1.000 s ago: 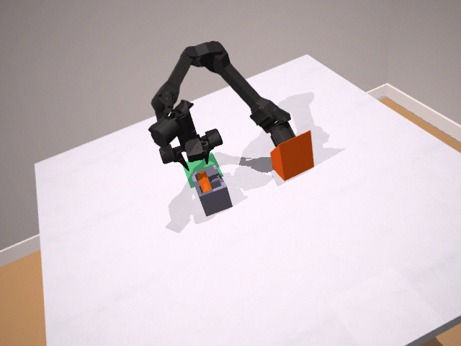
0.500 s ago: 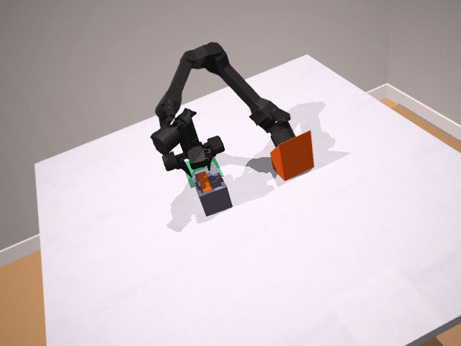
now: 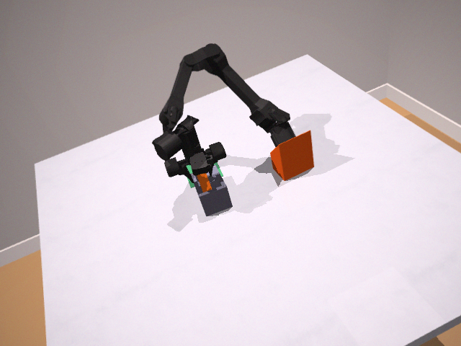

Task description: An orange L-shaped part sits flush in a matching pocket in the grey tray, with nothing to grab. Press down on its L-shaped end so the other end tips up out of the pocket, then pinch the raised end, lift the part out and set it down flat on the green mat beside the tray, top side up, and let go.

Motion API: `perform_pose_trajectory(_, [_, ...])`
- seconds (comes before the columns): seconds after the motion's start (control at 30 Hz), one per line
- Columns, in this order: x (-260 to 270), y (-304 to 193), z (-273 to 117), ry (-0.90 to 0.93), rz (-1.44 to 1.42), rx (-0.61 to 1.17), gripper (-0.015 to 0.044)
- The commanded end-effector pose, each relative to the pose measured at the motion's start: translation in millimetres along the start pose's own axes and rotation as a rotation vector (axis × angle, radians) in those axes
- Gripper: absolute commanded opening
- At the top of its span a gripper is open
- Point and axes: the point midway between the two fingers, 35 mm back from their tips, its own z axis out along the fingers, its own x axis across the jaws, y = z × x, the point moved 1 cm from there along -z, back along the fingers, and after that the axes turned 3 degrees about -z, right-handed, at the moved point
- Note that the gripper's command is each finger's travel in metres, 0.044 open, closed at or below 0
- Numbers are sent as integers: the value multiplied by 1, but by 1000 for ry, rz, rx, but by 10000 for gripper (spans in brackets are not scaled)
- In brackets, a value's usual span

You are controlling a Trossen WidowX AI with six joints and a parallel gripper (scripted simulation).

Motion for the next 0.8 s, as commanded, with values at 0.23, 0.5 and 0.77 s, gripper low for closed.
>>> perform_pose_trajectory(0.23, [1,-1,11,1,0,2,254])
perform_pose_trajectory(0.5, [1,-1,11,1,0,2,142])
perform_pose_trajectory(0.77, [1,-1,11,1,0,2,49])
